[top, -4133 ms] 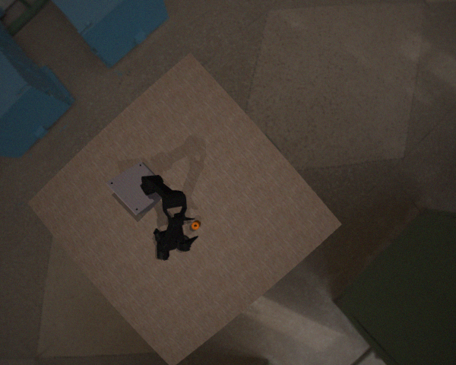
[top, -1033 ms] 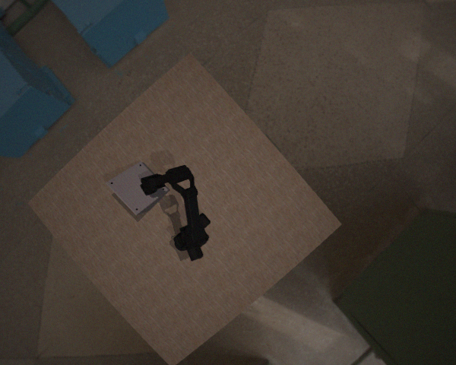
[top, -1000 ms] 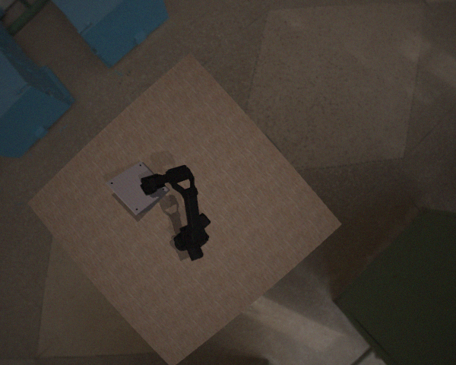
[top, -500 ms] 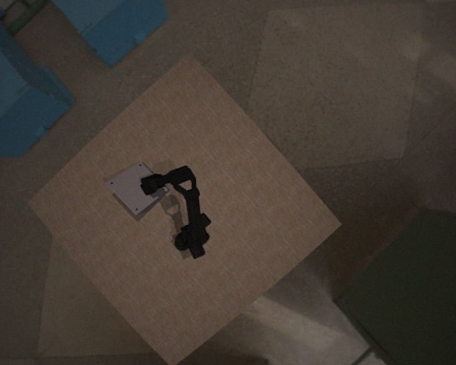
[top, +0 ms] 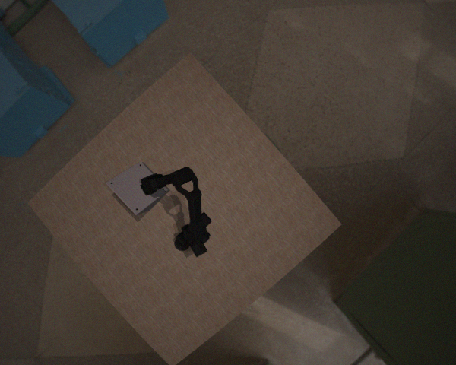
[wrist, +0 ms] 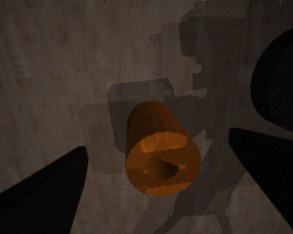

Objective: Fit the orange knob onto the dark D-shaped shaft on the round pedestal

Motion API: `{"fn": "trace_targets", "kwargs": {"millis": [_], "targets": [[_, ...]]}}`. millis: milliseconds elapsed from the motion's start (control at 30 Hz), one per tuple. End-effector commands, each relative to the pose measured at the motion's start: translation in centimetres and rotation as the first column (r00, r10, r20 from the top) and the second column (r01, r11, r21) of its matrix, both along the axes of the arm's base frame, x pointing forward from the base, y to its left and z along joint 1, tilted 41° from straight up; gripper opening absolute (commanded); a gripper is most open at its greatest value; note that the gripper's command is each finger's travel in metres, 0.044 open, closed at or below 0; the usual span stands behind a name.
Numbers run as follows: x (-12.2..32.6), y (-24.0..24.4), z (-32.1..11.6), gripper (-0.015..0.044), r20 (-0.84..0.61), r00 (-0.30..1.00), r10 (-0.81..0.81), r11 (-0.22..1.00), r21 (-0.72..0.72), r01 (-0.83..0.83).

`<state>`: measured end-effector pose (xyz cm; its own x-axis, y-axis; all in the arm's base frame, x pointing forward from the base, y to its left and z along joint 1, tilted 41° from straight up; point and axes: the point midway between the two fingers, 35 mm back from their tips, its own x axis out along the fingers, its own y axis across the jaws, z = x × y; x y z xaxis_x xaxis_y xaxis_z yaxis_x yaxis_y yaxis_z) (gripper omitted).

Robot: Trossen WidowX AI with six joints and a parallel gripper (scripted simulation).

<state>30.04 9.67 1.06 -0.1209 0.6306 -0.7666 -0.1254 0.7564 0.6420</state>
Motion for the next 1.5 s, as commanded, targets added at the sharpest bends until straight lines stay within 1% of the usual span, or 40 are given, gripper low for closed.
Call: {"fn": "trace_targets", "kwargs": {"millis": [0,600,933,1133,1300,1467], "targets": [[-0.2,0.5,-0.6,0.0440,-0.008,1.000,-0.006,1.000,0.006,0.006],[-0.8,2.2,-2.5,0.0440,-0.009,1.000,-0.006,1.000,0.009,0.006],[-0.8,2.2,-2.5,0.0177,-0.009,1.000,-0.006,1.000,0.009,0.006],[-0.8,2.2,-2.5,0.0137,-0.009,1.000,-0.006,1.000,0.009,0.006],[-0.2,1.4,-1.4,0.0006,-0.008,1.000,-0.006,1.000,0.006,0.006],[0.8,-0.1,0.8,0.0000,-0.007,1.000,-0.007,1.000,0.003,0.007]]}}
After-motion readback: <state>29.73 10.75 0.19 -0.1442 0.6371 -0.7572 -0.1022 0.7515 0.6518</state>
